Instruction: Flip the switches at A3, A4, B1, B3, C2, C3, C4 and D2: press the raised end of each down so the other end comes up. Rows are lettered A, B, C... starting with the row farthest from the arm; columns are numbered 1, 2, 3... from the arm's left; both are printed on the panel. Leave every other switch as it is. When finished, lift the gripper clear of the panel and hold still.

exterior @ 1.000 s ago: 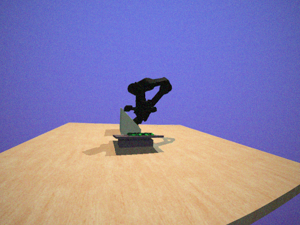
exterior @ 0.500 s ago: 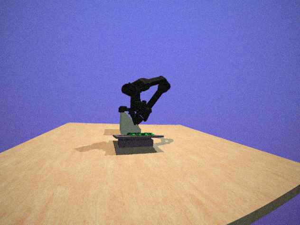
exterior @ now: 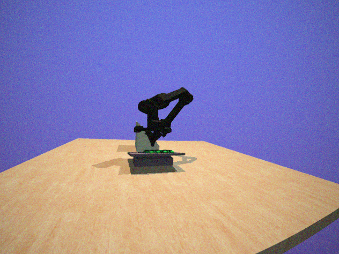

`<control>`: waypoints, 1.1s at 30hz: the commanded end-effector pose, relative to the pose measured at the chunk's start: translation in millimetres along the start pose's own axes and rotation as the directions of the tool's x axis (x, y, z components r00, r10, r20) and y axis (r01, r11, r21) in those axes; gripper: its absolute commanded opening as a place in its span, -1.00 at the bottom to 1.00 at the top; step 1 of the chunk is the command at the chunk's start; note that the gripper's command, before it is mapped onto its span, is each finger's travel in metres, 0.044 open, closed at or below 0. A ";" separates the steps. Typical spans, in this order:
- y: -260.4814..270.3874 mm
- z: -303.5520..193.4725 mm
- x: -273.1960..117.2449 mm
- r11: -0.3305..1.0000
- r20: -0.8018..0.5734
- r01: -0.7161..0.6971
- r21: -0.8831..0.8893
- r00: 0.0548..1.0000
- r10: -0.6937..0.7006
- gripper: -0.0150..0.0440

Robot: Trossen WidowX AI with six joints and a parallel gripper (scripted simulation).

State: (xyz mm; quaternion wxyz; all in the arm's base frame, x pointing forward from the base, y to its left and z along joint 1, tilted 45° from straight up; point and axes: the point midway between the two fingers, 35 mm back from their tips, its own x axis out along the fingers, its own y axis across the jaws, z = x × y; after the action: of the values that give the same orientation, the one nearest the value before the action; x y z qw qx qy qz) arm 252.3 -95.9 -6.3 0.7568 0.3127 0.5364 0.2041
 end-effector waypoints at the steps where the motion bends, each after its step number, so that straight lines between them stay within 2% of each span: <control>1: 1.2 -2.4 6.1 1.000 -0.002 -0.007 0.009 1.000 0.007 -0.49; 33: 1.3 -2.6 15.1 1.000 -0.002 -0.007 0.009 1.000 0.007 -0.49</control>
State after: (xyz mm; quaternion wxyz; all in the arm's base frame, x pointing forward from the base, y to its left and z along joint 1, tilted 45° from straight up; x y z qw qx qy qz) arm 255.4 -85.5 -16.0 0.7551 0.3148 0.5373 0.2050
